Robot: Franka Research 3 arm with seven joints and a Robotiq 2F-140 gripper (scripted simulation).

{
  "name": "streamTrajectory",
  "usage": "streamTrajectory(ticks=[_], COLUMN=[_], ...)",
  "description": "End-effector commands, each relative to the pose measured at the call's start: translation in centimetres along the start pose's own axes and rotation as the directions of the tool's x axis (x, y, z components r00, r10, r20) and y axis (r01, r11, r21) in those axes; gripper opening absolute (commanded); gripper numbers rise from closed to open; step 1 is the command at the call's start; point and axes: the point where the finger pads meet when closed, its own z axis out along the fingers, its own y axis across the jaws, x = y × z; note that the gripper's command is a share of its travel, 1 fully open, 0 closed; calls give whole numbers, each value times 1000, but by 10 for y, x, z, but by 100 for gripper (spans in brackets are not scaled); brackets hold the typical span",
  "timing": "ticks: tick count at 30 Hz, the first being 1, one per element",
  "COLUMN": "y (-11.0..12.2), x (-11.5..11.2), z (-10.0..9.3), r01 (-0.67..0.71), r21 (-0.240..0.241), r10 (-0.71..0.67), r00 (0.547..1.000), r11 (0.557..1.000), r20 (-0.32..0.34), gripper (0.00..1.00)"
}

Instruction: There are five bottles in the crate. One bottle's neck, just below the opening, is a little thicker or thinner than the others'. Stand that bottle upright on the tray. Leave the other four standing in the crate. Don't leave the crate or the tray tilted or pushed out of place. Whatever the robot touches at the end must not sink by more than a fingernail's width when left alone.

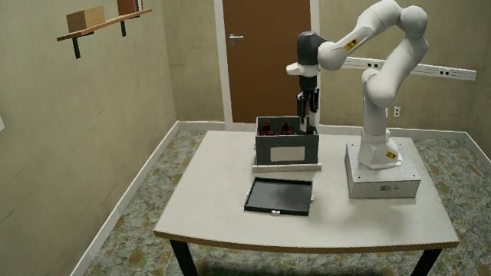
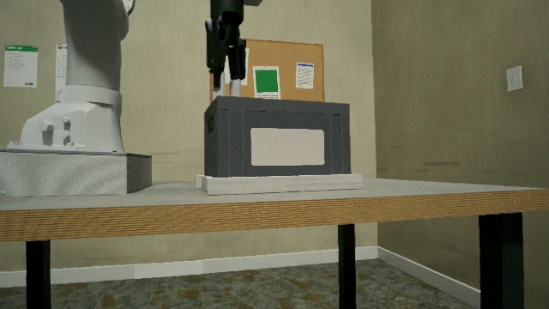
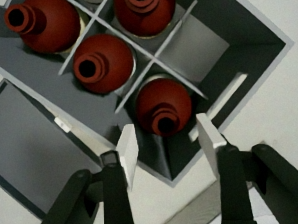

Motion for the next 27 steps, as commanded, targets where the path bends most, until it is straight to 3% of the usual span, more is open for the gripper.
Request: streamTrajectory(ticks=[1, 27], y=[1, 1], x=[0, 0], z=[3, 28], r01=[3, 3], r21=[-2, -2], r10=[-3, -3], r00=[1000, 1000], r11=[1000, 1000], r20=[-1, -1], gripper=[44, 44])
